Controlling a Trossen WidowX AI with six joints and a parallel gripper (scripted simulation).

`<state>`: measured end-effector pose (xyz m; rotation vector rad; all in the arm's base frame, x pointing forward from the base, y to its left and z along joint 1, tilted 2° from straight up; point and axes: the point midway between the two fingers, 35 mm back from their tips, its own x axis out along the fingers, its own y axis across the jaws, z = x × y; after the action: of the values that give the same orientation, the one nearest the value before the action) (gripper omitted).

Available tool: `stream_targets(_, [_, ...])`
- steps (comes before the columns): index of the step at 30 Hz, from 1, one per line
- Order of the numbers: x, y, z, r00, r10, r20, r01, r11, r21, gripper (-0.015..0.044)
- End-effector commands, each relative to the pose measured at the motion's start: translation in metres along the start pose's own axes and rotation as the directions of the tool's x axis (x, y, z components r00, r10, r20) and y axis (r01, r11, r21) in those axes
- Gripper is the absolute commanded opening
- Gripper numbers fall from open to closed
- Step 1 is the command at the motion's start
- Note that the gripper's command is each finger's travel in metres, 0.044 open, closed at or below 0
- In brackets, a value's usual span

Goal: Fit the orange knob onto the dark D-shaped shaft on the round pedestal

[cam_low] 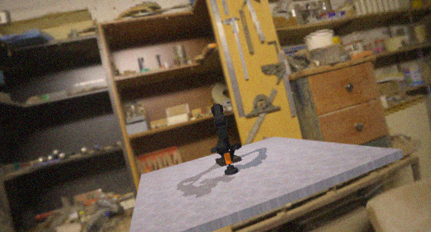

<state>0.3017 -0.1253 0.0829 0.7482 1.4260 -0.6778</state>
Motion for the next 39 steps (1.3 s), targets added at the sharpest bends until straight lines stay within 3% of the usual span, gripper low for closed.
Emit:
stream_targets(1, [0.0012, 0.0005, 0.0006, 1.000, 0.001, 0.001, -0.001, 1.000, 0.004, 0.0000])
stream_targets(39, [0.0029, -0.0007, -0.0024, 1.000, 0.001, 0.001, -0.001, 1.000, -0.012, 0.0000])
